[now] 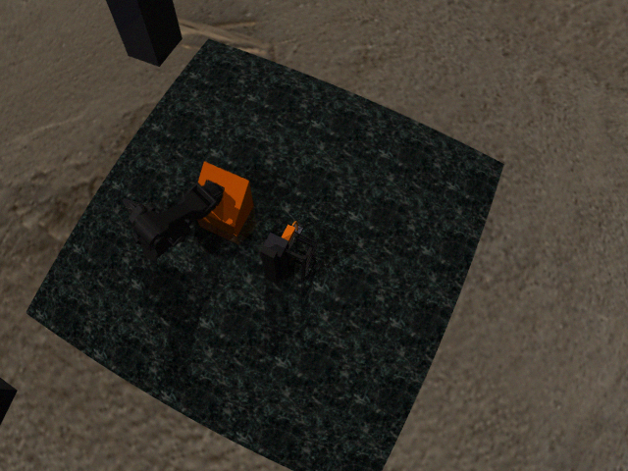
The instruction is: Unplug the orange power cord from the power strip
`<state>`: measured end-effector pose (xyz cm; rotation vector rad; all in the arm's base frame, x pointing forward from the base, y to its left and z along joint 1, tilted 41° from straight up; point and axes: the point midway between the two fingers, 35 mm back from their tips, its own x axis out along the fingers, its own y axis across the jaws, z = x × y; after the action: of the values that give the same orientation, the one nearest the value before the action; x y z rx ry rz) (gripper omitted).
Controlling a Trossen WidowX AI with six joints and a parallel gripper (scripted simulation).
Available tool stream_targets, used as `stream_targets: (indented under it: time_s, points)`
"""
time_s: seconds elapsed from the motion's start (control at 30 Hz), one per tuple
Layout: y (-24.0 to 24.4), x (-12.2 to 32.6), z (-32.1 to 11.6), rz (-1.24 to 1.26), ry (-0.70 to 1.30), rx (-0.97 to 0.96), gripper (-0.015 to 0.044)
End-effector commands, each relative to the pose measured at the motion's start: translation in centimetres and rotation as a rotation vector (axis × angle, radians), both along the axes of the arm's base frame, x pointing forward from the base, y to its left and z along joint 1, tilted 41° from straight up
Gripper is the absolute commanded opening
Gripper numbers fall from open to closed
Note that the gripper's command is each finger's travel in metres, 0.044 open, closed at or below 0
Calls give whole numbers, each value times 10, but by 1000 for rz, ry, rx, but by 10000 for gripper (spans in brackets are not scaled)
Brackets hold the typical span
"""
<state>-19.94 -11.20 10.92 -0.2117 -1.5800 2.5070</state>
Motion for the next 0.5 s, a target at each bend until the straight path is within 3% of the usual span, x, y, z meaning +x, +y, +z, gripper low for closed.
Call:
stream_targets:
  time_s: [0.0, 0.17, 0.27, 0.47]
  points:
    - [-1, 0, 0, 3, 1, -3, 374]
    - [-28, 1, 12, 92, 21, -113, 243]
    - [-52, 9, 10, 184, 0, -86, 164]
    - [-101, 20, 29, 323, 6, -278, 160]
